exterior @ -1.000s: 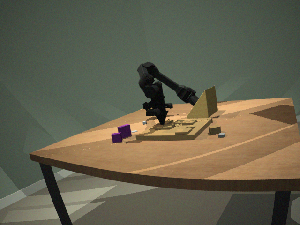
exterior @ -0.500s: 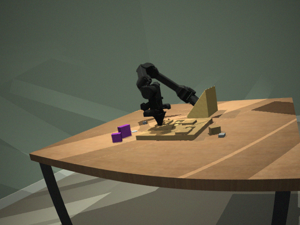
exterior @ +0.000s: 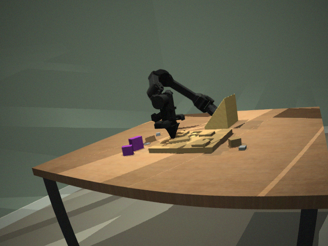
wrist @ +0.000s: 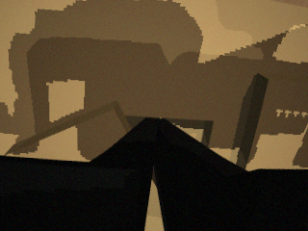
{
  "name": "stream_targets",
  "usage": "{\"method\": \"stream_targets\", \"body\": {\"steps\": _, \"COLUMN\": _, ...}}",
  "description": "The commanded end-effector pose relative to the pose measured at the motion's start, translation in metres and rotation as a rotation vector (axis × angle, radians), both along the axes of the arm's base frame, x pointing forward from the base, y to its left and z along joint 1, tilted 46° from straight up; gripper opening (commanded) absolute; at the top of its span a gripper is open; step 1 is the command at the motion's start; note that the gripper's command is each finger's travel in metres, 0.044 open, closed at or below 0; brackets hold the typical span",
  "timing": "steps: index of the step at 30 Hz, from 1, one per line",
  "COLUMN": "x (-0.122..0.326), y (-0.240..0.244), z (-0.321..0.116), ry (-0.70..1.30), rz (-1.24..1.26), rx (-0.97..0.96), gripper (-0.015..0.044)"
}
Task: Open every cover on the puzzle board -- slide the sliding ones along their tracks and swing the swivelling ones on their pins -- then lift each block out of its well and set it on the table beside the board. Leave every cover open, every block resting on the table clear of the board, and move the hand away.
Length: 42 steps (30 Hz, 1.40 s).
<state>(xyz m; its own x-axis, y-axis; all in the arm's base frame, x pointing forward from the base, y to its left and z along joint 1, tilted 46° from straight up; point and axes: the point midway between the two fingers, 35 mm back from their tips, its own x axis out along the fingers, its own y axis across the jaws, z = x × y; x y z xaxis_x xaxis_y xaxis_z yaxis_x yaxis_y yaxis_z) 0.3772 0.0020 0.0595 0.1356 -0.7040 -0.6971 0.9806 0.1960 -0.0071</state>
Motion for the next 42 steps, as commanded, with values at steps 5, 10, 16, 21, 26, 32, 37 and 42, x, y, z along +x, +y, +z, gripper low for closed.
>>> {"method": "stream_targets", "body": {"steps": 5, "x": 0.006, "y": 0.0, "z": -0.001, "ry": 0.003, "rz": 0.0, "rx": -0.004, "gripper": 0.0}}
{"method": "stream_targets", "body": {"steps": 10, "x": 0.012, "y": 0.002, "z": -0.001, "ry": 0.003, "rz": 0.0, "rx": -0.004, "gripper": 0.0}}
{"method": "stream_targets", "body": {"steps": 16, "x": 0.02, "y": 0.005, "z": -0.002, "ry": 0.002, "rz": 0.0, "rx": -0.004, "gripper": 0.0}}
{"method": "stream_targets", "body": {"steps": 21, "x": 0.023, "y": 0.006, "z": -0.003, "ry": 0.002, "rz": 0.0, "rx": -0.004, "gripper": 0.0}}
{"method": "stream_targets", "body": {"steps": 26, "x": 0.028, "y": 0.008, "z": -0.005, "ry": 0.002, "rz": 0.0, "rx": -0.004, "gripper": 0.0}}
{"method": "stream_targets", "body": {"steps": 32, "x": 0.035, "y": 0.012, "z": -0.007, "ry": 0.001, "rz": 0.0, "rx": -0.004, "gripper": 0.0}}
{"method": "stream_targets", "body": {"steps": 37, "x": 0.04, "y": 0.015, "z": -0.009, "ry": 0.001, "rz": 0.0, "rx": -0.003, "gripper": 0.0}}
{"method": "stream_targets", "body": {"steps": 42, "x": 0.042, "y": 0.017, "z": -0.01, "ry": 0.001, "rz": 0.0, "rx": -0.003, "gripper": 0.0}}
